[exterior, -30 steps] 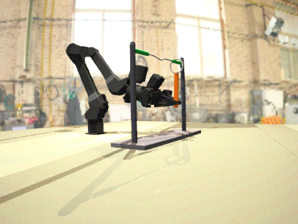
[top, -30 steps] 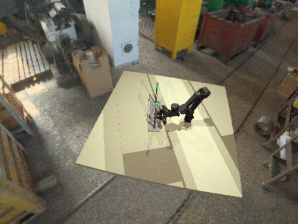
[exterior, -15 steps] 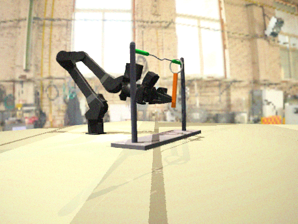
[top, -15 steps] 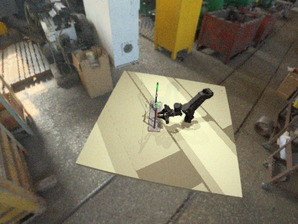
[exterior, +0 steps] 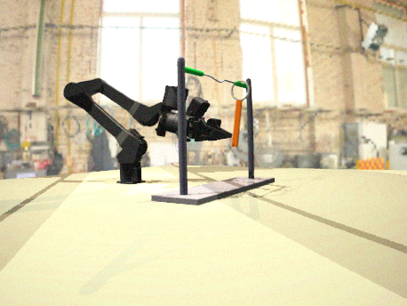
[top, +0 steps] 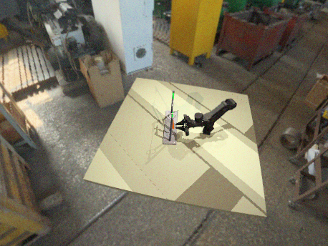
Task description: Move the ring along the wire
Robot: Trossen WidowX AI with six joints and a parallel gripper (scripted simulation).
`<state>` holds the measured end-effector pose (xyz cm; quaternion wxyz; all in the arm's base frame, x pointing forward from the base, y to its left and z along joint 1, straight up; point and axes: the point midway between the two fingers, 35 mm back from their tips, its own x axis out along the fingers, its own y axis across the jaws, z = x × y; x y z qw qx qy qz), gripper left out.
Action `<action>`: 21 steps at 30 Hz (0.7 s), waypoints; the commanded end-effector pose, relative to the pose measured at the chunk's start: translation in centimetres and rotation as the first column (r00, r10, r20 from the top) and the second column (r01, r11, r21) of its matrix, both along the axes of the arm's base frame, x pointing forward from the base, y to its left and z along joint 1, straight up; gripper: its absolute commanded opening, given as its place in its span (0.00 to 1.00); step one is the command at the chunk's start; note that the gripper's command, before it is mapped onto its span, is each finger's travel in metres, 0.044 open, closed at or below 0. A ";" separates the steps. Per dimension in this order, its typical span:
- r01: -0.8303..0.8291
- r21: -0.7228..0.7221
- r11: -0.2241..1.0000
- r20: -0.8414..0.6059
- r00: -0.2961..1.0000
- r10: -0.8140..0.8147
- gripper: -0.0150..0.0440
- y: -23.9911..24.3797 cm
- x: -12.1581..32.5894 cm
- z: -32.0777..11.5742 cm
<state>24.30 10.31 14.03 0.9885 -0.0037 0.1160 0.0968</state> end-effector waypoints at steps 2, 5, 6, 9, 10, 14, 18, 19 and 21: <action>0.005 -0.001 1.000 -0.006 1.000 -0.005 0.53 -0.2 -0.3 -0.3; 0.005 -0.001 1.000 -0.006 1.000 -0.005 0.53 -0.2 -0.3 -0.3; 0.005 -0.001 1.000 -0.006 1.000 -0.005 0.53 -0.2 -0.3 -0.3; 0.005 -0.001 1.000 -0.006 1.000 -0.005 0.53 -0.2 -0.3 -0.3; 0.005 -0.001 1.000 -0.006 1.000 -0.005 0.53 -0.2 -0.3 -0.3; 0.005 -0.001 1.000 -0.006 1.000 -0.005 0.53 -0.2 -0.3 -0.3; -0.002 -0.003 1.000 -0.005 1.000 0.002 0.61 -0.1 -0.7 -0.1; -0.002 -0.003 1.000 -0.006 1.000 0.002 0.66 -0.1 -1.1 0.1; -0.002 -0.002 1.000 -0.008 1.000 0.002 0.75 -0.2 -2.2 0.4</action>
